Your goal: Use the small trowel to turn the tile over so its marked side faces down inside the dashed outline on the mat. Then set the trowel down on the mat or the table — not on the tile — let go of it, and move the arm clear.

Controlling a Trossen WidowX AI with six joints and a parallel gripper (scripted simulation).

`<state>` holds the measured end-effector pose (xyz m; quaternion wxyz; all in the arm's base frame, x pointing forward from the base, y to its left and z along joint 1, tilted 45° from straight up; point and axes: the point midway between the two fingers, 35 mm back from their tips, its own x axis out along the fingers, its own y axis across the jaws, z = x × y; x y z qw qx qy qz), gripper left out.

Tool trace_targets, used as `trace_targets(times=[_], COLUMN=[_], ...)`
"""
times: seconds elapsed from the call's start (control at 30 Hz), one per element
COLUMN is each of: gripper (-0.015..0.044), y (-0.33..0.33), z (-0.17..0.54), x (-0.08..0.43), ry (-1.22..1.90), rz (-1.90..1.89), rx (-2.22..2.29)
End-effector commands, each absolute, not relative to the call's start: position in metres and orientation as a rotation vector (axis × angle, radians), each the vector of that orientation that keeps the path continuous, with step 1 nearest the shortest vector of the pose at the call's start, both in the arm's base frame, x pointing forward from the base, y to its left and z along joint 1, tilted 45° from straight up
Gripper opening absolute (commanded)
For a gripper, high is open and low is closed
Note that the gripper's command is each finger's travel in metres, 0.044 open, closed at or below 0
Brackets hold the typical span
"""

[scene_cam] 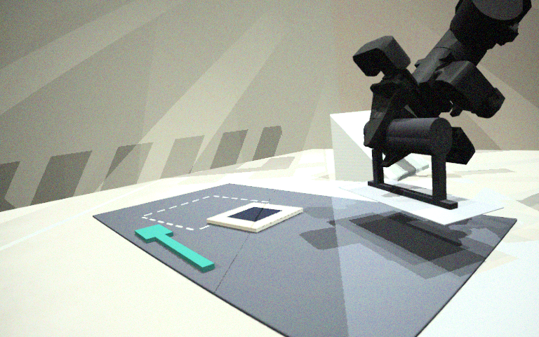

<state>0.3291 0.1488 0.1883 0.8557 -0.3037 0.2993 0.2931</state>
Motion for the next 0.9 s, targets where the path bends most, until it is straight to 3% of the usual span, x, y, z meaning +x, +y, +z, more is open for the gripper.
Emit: trace_targets(times=[0.0,0.33,0.87], gripper=[0.0000,0.0000,0.0000], y=[0.143,0.143,0.126], z=[0.198,0.196,0.154], x=[0.330,0.333,0.370], ry=[0.615,0.606,0.327], rz=[0.610,0.619,0.782], rx=[-0.639,-0.638,-0.648])
